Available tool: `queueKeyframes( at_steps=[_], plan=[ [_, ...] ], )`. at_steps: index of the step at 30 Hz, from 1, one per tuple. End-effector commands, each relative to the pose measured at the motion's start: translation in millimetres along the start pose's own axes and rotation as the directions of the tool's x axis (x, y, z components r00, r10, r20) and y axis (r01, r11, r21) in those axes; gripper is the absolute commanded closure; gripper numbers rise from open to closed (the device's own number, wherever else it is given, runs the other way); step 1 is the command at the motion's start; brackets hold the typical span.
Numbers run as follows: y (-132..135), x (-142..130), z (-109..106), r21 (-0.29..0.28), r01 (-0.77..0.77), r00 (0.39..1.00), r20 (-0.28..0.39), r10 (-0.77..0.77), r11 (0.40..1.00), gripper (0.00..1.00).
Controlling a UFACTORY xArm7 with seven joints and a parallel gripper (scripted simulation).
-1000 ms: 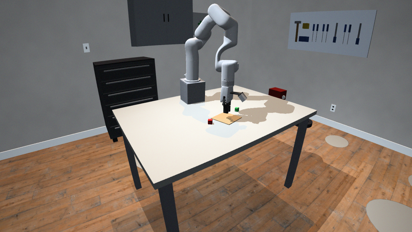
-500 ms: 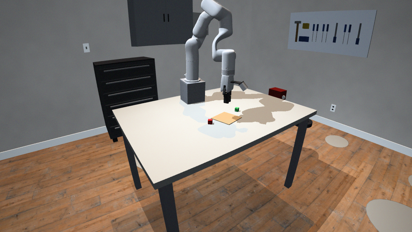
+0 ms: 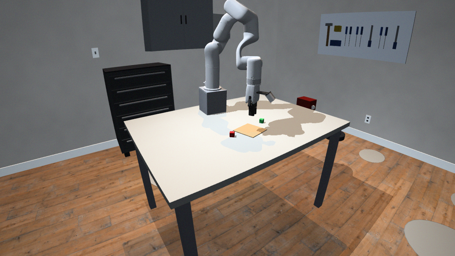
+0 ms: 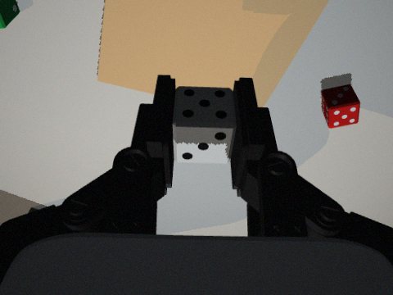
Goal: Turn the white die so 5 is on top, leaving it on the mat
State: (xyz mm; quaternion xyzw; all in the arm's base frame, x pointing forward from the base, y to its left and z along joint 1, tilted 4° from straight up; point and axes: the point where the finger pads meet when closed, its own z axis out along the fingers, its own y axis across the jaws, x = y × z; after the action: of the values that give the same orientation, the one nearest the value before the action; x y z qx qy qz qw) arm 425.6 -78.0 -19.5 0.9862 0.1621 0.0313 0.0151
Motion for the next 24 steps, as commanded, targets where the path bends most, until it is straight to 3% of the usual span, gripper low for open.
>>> queueKeyframes(
  at_steps=[1, 7, 14, 16, 24],
  plan=[
    [1.4, 2.5, 0.0, -0.001, 0.001, 1.000, -0.005, -0.001, 1.000, 0.79],
    [0.9, 3.0, 0.5, 0.002, 0.002, 1.000, -0.021, -0.002, 1.000, 0.79],
    [1.0, 2.3, 0.2, 0.002, 0.003, 0.992, -0.124, -0.002, 1.000, 0.79],
    [1.0, 2.3, 0.2, 0.002, 0.003, 0.992, -0.124, -0.002, 1.000, 0.79],
    [1.8, -0.1, -1.1, 0.001, 0.002, 0.960, -0.280, -0.002, 1.000, 0.79]
  ],
)
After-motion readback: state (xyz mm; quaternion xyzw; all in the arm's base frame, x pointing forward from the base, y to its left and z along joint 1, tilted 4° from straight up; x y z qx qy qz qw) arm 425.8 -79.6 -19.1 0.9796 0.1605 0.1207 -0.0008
